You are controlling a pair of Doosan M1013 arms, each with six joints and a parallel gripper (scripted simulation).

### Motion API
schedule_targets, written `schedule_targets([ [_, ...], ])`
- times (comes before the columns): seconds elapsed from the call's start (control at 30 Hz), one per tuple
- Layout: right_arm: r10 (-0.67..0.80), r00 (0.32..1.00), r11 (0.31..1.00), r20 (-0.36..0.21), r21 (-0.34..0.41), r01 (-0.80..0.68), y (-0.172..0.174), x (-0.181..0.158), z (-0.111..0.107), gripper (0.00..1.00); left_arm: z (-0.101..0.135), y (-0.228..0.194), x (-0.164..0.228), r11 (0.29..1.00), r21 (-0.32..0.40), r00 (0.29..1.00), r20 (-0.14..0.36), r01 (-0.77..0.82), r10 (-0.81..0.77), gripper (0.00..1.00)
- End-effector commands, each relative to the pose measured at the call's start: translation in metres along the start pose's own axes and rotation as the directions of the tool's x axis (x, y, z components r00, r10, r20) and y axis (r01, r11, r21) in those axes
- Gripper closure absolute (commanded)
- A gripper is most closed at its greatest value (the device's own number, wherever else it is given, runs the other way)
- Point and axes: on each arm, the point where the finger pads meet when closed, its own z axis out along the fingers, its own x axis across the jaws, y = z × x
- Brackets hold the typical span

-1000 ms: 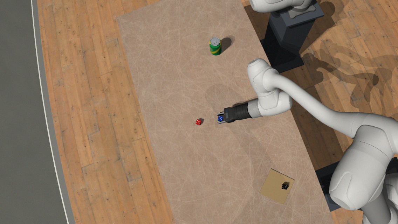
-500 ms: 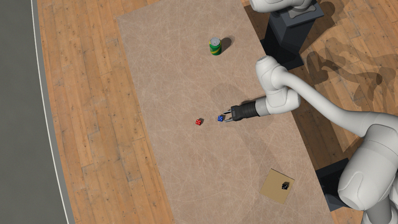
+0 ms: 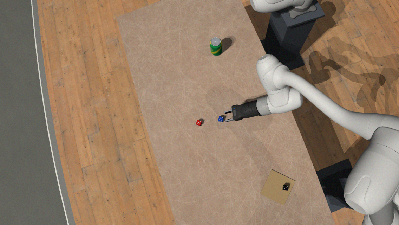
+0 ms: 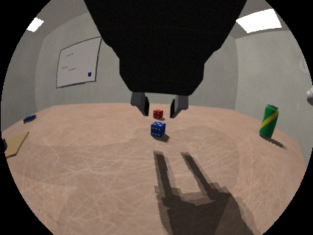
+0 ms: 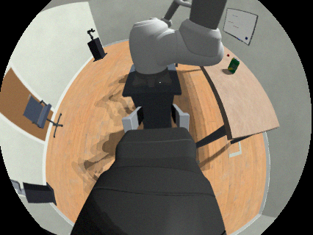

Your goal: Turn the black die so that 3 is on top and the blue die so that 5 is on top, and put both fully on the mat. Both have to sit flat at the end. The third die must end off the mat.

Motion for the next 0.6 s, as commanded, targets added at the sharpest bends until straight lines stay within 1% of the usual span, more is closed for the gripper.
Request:
schedule_targets([
  [0.0,0.000,1.000,1.000,0.000,-0.001,0.000,0.000,0.000,0.000,0.00,-0.005,0.011,0.000,1.000,-0.001,1.000,0.000,0.001,-0.001,0.21],
  [0.3,0.000,1.000,1.000,0.000,-0.001,0.000,0.000,0.000,0.000,0.00,-0.017,0.032,0.000,1.000,-0.001,1.000,0.000,0.001,-0.001,0.21],
  [0.47,0.000,1.000,1.000,0.000,-0.001,0.000,0.000,0.000,0.000,0.00,-0.017,0.034,0.000,1.000,-0.001,1.000,-0.003,0.001,-0.001,0.21],
  [0.53,0.000,1.000,1.000,0.000,-0.001,0.000,0.000,0.000,0.000,0.00,-0.013,0.038,0.004,1.000,0.000,1.000,-0.020,0.003,-0.003,0.21],
  [0.57,0.000,1.000,1.000,0.000,-0.001,0.000,0.000,0.000,0.000,0.00,-0.013,0.038,0.004,1.000,0.000,1.000,-0.020,0.003,-0.003,0.21],
])
